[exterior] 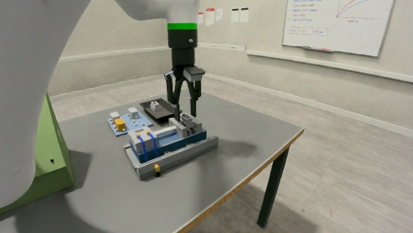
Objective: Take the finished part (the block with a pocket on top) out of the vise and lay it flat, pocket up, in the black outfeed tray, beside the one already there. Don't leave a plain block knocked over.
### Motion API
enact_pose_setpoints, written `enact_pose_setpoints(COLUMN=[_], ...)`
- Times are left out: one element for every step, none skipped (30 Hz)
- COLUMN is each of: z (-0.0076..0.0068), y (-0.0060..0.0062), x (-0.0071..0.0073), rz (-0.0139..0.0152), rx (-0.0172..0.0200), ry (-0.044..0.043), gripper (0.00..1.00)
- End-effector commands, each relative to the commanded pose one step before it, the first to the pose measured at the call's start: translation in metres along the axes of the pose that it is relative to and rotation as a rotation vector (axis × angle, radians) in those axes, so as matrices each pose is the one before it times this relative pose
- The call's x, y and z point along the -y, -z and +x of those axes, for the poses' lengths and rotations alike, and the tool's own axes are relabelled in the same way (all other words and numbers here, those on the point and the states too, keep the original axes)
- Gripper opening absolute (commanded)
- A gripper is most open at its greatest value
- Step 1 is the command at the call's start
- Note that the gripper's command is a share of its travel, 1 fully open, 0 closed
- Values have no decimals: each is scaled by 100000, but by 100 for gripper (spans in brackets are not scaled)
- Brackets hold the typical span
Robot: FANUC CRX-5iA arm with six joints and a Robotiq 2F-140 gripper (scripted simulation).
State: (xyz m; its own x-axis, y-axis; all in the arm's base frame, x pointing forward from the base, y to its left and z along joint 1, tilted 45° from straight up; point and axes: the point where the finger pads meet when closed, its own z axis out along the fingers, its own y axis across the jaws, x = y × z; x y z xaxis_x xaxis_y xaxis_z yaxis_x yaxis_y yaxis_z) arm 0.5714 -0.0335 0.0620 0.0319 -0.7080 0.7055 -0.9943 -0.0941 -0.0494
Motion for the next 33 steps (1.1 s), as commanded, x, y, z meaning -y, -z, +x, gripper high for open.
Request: enact_pose_setpoints(z=[-11, 0, 0, 0, 0, 0, 0, 0, 0, 0, 0, 0, 0, 0, 0, 0, 0, 0, 0, 0, 0, 0, 0, 0, 0, 0, 0, 0, 0, 0, 0, 0, 0], y=[81, 0, 0, 0, 0, 0, 0, 0, 0, 0, 0, 0, 0, 0, 0, 0, 0, 0, 0, 0, 0, 0, 0, 0, 0, 0, 0, 0, 0, 0, 0, 0, 0], x=[55, 0, 0, 0, 0, 0, 0, 0, 0, 0, 0, 0, 0, 0, 0, 0, 0, 0, 0, 0, 0, 0, 0, 0, 0, 0, 0, 0, 0, 0, 0, 0, 0], rz=[167, 0, 0, 0, 0, 0, 0, 0, 0, 0, 0, 0, 0, 0, 0, 0, 0, 0, 0, 0, 0, 0, 0, 0, 0, 0, 0, 0, 0, 0, 0, 0, 0], rx=[25, 0, 0, 0, 0, 0, 0, 0, 0, 0, 0, 0, 0, 0, 0, 0, 0, 0, 0, 0, 0, 0, 0, 0, 0, 0, 0, 0, 0, 0, 0, 0, 0], ry=[2, 0, 0, 0, 0, 0, 0, 0, 0, 0, 0, 0, 0, 0, 0, 0, 0, 0, 0, 0, 0, 0, 0, 0, 0, 0, 0, 0, 0, 0, 0, 0, 0], gripper=[46, 46, 46, 46, 46, 46, 46, 46, 46, 46, 46, 46, 46, 46, 46, 46, 10, 10, 10, 10, 10, 10, 10, 10, 10, 10, 10, 10, 10, 10, 10, 10, 10])
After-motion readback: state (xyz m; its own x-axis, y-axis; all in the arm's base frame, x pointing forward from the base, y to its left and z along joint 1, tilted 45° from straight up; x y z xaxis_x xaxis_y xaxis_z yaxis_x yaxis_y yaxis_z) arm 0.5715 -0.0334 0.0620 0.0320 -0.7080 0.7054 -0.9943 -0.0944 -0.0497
